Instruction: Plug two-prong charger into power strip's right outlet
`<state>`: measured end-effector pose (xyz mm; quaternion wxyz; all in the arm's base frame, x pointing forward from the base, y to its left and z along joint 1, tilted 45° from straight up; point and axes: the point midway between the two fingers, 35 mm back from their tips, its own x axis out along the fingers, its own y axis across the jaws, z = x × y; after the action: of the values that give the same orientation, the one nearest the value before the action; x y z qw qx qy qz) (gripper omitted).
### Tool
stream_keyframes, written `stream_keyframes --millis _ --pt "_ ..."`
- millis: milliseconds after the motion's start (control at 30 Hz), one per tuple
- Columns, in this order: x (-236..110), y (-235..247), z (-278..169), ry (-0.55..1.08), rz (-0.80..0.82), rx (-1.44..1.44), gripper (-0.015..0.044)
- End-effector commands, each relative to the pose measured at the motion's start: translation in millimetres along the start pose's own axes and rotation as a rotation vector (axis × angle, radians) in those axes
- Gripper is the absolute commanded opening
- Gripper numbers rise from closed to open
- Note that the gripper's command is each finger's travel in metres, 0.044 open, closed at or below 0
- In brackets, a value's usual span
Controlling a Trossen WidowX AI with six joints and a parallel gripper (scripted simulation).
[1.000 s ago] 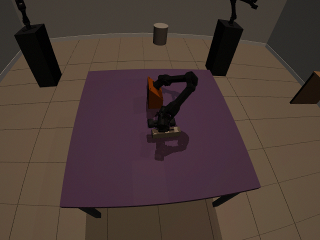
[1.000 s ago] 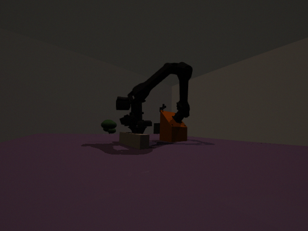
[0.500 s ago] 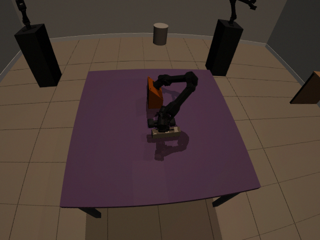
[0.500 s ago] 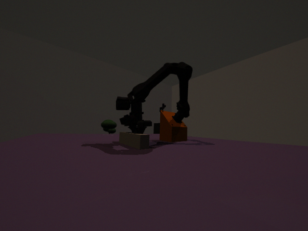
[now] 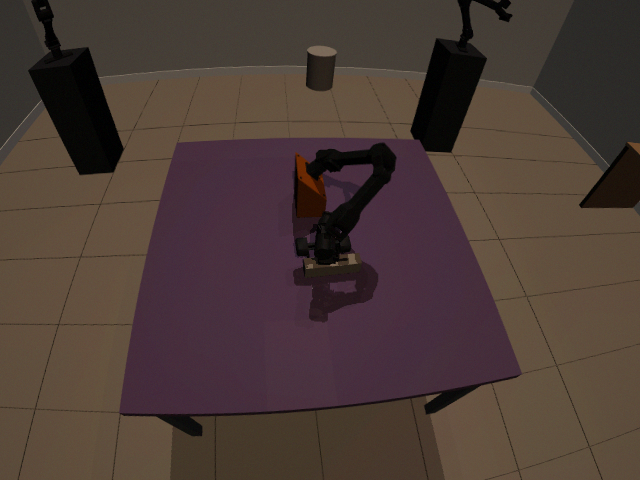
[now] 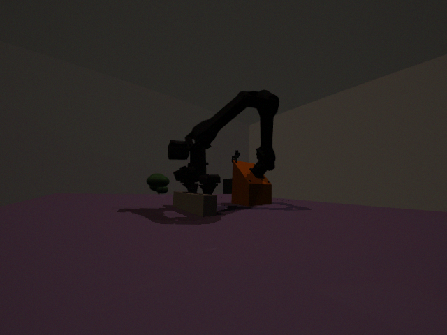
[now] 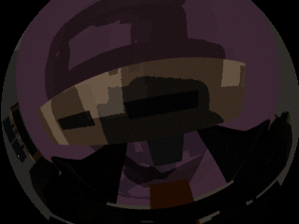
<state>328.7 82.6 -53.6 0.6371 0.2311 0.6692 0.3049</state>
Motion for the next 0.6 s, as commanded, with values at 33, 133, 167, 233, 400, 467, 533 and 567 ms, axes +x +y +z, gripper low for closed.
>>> stream_keyframes --millis 33,133,167,233,400,467,533,567 --pt "0.0 0.0 -1.2 -0.002 0.0 -0.002 0.044" --pt "0.1 -0.1 -2.1 -0.004 -0.001 -0.003 0.044" --pt "0.1 -0.1 -2.4 -0.004 -0.001 -0.003 0.044" --pt "0.2 -0.1 -3.0 -0.005 -0.001 -0.004 0.044" --pt "0.3 -0.1 -4.4 -0.007 -0.001 -0.006 0.044" --pt "0.4 -0.1 -5.0 -0.008 -0.001 -0.007 0.044" --pt "0.5 -0.2 -5.6 -0.009 -0.001 -0.007 0.044" --pt "0.5 -0.2 -5.9 -0.01 -0.001 -0.008 0.044"
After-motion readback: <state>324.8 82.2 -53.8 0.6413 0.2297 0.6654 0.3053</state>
